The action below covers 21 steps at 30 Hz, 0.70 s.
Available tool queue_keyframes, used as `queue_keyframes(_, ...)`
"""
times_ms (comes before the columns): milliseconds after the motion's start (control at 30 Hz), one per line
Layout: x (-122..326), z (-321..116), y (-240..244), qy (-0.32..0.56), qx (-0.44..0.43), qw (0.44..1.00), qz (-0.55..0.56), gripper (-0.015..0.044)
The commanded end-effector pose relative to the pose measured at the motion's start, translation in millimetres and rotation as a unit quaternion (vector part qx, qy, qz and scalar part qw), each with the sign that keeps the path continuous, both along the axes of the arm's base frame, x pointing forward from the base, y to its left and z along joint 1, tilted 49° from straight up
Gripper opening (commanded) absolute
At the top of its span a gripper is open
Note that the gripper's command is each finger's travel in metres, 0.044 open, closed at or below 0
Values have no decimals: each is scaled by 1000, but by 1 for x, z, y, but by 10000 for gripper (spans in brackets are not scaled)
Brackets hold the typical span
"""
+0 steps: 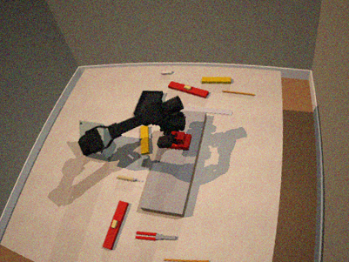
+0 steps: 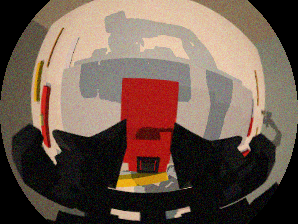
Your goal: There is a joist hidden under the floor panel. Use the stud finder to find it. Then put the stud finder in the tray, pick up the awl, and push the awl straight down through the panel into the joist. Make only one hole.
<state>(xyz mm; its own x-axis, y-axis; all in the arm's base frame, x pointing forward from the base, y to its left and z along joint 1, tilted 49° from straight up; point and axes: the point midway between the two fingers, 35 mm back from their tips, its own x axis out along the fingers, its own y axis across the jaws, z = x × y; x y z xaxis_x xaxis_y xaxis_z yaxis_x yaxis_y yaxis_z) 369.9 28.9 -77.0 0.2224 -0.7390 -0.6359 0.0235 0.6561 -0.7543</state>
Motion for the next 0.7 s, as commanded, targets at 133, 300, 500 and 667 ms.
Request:
queue_keyframes(133, 1, -16, 15, 0, 4, 1000, 0, 0)
queue_keyframes(300, 1, -25, 23, 0, 4, 1000, 0, 0)
queue_keyframes(500, 1, -36, 34, 0, 5, 1000, 0, 0)
queue_keyframes(667, 2, -46, 42, 0, 5, 1000, 0, 0)
